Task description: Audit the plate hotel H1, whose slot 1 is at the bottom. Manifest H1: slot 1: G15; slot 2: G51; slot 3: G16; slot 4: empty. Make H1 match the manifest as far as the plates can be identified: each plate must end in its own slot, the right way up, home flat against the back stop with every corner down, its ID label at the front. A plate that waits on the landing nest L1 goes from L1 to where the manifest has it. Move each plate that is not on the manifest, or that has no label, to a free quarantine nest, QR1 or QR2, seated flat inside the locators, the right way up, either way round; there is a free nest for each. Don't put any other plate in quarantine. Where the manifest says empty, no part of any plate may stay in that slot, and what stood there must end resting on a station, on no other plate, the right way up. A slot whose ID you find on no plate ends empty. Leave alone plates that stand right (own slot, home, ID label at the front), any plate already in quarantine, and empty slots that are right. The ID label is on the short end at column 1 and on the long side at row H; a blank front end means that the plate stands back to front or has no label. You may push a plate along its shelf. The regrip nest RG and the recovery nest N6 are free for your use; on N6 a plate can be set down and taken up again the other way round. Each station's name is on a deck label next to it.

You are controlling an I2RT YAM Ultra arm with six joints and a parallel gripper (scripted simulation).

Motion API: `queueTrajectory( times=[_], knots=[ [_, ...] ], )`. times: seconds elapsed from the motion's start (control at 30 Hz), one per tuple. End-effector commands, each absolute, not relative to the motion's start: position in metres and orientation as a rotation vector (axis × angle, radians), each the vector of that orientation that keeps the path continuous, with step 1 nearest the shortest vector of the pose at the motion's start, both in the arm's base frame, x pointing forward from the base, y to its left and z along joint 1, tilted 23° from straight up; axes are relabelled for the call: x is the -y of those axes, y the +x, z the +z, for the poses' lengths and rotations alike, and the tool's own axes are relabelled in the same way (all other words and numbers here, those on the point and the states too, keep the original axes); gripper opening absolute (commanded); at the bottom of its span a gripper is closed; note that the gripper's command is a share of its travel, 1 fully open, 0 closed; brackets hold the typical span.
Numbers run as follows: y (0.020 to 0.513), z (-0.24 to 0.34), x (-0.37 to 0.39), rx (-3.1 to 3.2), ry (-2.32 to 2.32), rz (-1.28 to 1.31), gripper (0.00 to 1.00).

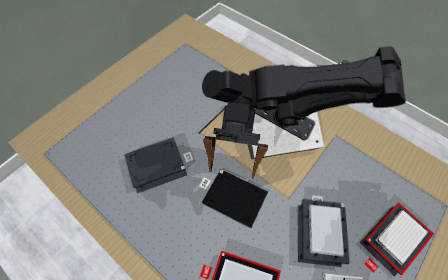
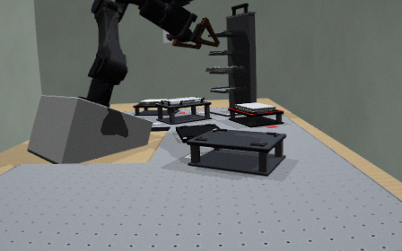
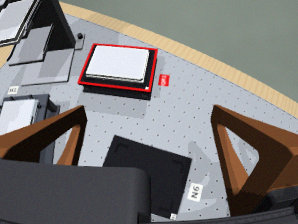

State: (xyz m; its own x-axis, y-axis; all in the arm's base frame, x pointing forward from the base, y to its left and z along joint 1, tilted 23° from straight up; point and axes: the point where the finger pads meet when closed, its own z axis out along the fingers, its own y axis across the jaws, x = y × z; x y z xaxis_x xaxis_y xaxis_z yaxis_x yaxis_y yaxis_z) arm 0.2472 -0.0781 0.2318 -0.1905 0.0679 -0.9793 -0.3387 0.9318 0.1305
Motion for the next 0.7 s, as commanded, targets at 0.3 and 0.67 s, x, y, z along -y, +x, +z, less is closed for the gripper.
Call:
queueTrajectory(
  times=[0.3,0.67],
  knots=[
    [0.2401,0.2025,0.1044,-1.703,-0.254,0.379,1.00],
    [0.2401,0.2025,0.1044,-1.703,-0.254,0.379,1.00]
  ],
)
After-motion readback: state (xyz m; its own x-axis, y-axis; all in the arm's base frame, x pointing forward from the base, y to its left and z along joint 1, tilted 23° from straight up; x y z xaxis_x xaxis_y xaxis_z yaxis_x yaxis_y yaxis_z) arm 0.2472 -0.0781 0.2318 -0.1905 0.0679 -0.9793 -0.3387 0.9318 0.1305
